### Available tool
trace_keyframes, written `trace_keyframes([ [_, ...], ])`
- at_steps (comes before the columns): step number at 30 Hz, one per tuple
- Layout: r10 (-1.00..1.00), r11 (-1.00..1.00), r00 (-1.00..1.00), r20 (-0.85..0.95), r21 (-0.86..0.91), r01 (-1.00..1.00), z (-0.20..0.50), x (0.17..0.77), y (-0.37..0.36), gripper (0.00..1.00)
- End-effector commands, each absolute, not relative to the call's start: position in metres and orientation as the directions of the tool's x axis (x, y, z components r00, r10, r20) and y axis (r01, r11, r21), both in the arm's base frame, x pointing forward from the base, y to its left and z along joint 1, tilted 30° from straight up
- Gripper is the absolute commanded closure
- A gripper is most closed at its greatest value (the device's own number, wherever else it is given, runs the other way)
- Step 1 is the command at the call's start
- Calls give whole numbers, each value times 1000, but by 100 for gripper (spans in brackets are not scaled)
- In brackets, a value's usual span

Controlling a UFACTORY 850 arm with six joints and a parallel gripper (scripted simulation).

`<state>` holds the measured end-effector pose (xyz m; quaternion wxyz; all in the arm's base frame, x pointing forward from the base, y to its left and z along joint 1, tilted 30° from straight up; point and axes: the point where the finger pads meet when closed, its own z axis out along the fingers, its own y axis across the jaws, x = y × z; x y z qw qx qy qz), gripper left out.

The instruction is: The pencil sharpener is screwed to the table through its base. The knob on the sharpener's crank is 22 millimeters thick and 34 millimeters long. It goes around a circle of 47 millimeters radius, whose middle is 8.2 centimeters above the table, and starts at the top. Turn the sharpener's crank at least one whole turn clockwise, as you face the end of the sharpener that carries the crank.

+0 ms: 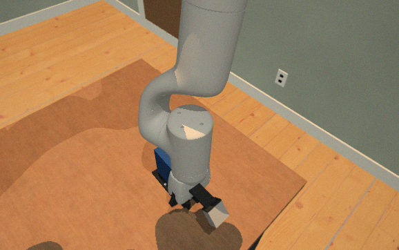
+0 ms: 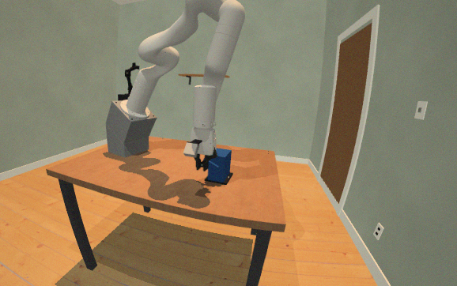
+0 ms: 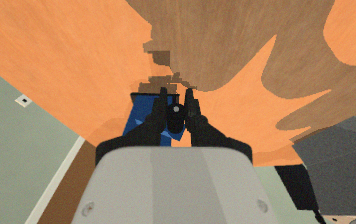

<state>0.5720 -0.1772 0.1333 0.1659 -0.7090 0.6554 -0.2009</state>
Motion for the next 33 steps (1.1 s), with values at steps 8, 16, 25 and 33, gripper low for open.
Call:
trace_keyframes([
  [8, -996, -86, 60, 68, -500, -862, 135, 572, -177, 100],
  [16, -996, -86, 60, 68, -500, -862, 144, 572, -177, 100],
  [25, -996, -86, 60, 68, -500, -862, 161, 577, -175, 100],
  [33, -996, -86, 60, 68, -500, -862, 172, 586, -174, 100],
])
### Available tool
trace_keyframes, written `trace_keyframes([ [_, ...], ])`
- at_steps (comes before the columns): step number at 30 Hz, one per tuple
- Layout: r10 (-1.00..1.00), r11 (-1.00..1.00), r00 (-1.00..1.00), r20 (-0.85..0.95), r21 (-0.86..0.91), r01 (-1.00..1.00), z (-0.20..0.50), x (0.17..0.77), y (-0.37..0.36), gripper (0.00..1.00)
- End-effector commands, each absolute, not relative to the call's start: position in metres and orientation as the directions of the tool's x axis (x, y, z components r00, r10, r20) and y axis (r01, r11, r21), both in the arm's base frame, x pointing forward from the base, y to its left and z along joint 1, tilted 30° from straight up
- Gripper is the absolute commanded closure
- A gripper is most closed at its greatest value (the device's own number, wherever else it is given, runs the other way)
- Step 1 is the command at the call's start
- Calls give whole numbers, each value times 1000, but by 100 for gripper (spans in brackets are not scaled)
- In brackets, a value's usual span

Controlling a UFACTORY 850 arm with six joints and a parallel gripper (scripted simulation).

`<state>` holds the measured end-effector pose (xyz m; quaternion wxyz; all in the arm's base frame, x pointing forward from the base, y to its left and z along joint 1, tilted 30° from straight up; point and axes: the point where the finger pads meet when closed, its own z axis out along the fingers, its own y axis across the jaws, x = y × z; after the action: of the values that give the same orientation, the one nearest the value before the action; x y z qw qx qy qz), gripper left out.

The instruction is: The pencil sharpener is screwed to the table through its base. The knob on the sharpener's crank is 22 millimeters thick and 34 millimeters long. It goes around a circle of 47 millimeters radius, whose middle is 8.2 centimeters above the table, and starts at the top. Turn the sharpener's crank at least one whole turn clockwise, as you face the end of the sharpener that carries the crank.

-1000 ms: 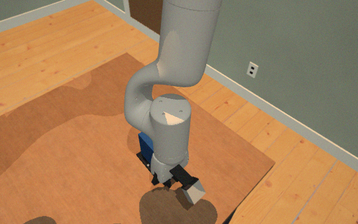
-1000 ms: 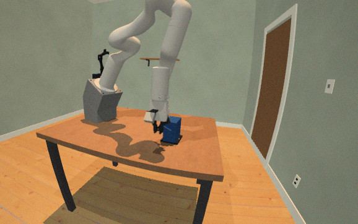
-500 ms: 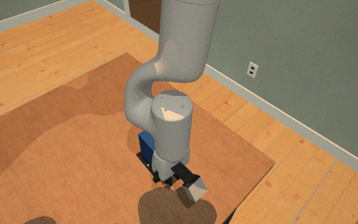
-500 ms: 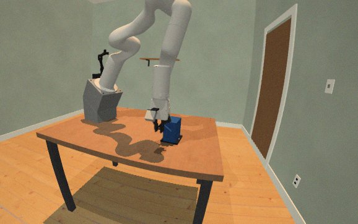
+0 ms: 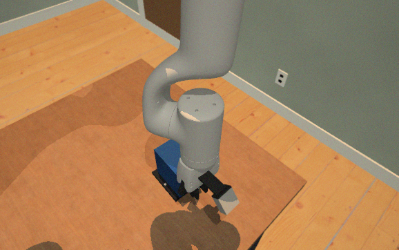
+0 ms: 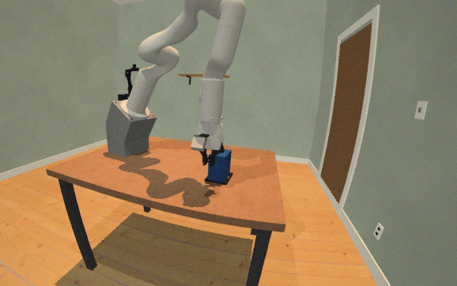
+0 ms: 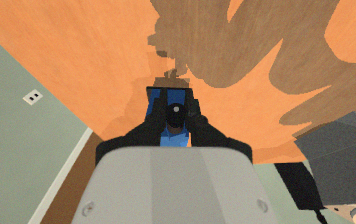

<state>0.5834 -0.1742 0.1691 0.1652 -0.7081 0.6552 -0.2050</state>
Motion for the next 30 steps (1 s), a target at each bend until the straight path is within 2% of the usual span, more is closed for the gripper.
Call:
trace_keyframes([
  [1, -996, -86, 60, 68, -500, -862, 172, 586, -174, 100],
  [27, -996, -86, 60, 68, -500, -862, 179, 595, -173, 100],
  [28, -996, -86, 60, 68, -500, -862, 179, 595, -173, 46],
  [30, -996, -86, 60, 68, -500, -862, 179, 595, -173, 46],
])
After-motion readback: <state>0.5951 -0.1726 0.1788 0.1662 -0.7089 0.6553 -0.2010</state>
